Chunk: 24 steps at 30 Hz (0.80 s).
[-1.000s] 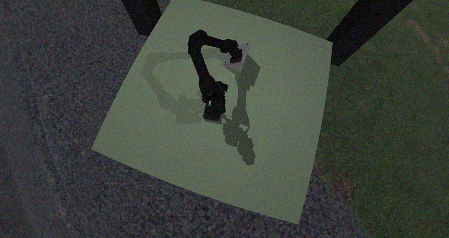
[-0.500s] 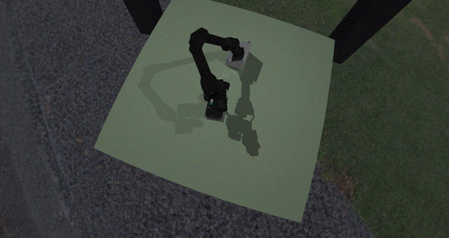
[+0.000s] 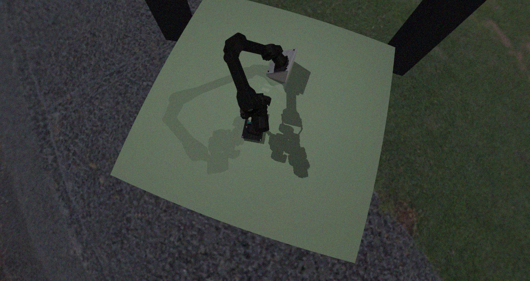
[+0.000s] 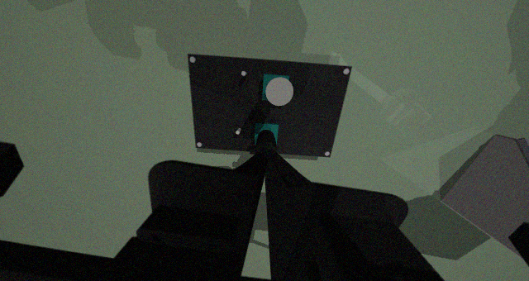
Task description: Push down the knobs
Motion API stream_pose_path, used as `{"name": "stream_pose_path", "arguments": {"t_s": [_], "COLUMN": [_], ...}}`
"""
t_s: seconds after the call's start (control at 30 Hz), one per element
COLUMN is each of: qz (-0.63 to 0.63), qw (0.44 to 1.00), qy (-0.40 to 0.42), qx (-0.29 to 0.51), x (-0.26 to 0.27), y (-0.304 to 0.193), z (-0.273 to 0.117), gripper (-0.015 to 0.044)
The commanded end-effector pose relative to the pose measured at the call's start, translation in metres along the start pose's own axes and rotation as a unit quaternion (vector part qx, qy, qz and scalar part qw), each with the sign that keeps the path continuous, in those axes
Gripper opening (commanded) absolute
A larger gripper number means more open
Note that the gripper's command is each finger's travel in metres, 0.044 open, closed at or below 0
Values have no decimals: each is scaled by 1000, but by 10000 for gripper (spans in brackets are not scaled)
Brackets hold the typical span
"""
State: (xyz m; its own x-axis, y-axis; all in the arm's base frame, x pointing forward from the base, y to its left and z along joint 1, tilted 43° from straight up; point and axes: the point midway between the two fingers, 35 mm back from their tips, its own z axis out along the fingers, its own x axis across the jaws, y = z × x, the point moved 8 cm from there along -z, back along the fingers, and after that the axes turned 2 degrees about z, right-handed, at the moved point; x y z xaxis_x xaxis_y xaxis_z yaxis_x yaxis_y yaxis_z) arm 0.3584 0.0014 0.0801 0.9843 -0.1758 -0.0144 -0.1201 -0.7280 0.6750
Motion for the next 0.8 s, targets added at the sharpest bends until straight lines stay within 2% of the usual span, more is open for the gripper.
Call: {"name": "stream_pose_path", "arguments": {"t_s": [0.0,0.07,0.33,0.5,0.6,0.77], "qz": [3,3,-1,-13,-59,-144], "qw": [1000,1000,1000,999,997,989], "qy": [0,0,0,43,42,40], "qx": [2,2,0,3,1,-2], "x": [1,1,0,4,4,4], "y": [-1,-1,-1,0,1,3], "z": [-8,-10,-4,-17,-18,-20], "gripper": [0,0,210,79,0,0]}}
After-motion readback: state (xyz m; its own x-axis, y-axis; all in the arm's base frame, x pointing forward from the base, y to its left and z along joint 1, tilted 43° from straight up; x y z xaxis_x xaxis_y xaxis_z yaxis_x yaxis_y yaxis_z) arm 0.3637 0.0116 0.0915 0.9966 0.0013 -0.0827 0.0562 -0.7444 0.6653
